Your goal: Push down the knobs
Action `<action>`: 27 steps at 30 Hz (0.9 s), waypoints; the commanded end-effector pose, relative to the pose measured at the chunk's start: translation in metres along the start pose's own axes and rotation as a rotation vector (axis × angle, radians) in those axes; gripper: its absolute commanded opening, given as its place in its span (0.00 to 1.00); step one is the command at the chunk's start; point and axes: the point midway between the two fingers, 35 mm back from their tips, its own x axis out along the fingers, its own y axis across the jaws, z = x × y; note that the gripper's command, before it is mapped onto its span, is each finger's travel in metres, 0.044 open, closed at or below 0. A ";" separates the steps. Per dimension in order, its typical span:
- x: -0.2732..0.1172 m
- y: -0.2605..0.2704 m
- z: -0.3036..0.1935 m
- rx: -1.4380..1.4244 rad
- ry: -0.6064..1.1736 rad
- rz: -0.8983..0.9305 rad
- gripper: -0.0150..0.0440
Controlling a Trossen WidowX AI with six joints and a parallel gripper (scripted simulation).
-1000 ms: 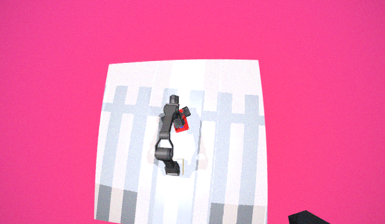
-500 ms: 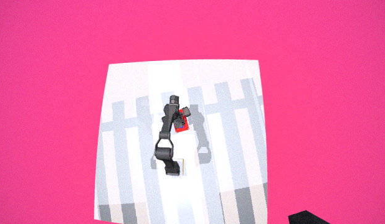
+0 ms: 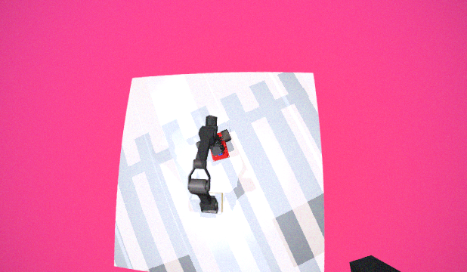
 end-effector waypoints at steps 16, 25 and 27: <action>0.005 0.001 0.000 0.004 -0.003 0.003 0.25; 0.006 0.001 0.000 0.004 -0.003 0.003 0.25; 0.006 0.001 0.000 0.004 -0.003 0.003 0.25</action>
